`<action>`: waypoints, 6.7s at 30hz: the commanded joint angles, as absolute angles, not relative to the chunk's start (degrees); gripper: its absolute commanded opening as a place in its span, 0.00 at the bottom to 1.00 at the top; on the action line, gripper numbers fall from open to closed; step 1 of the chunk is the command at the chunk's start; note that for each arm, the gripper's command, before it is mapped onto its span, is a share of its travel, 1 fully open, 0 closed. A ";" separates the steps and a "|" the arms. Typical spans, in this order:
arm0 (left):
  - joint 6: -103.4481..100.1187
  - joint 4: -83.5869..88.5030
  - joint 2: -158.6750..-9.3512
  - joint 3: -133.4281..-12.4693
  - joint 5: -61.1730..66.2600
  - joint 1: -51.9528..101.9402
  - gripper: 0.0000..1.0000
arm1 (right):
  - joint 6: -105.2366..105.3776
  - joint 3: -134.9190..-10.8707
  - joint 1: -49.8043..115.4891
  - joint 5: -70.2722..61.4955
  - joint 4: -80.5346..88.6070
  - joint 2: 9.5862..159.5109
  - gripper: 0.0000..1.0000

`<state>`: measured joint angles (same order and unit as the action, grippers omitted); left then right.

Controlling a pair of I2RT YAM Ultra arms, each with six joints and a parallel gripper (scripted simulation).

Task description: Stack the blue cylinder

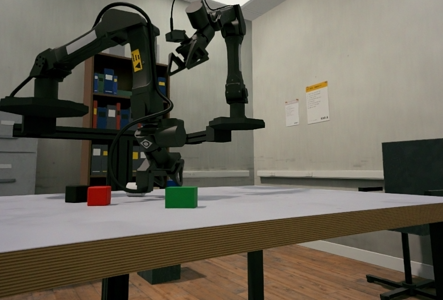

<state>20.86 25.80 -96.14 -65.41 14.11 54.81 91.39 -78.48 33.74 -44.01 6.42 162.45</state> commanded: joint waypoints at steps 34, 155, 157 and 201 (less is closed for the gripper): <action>21.22 25.91 -94.73 -67.20 14.67 54.68 1.00 | 94.56 -78.94 35.46 -44.46 0.99 163.70 0.36; 1.66 -45.16 -101.77 -41.24 0.35 61.74 1.00 | 43.57 -109.13 -4.40 -33.94 60.82 167.40 0.34; 1.66 -45.16 -101.77 -41.24 0.35 61.74 1.00 | 43.57 -109.28 -4.40 -33.93 60.63 167.75 0.34; 1.66 -45.16 -101.77 -41.24 0.35 61.74 1.00 | 41.58 -107.52 -6.75 -31.97 58.79 166.43 0.64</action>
<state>1.96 -43.57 -102.15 -41.85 0.75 61.32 42.44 -108.29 -5.76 -32.67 59.70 169.36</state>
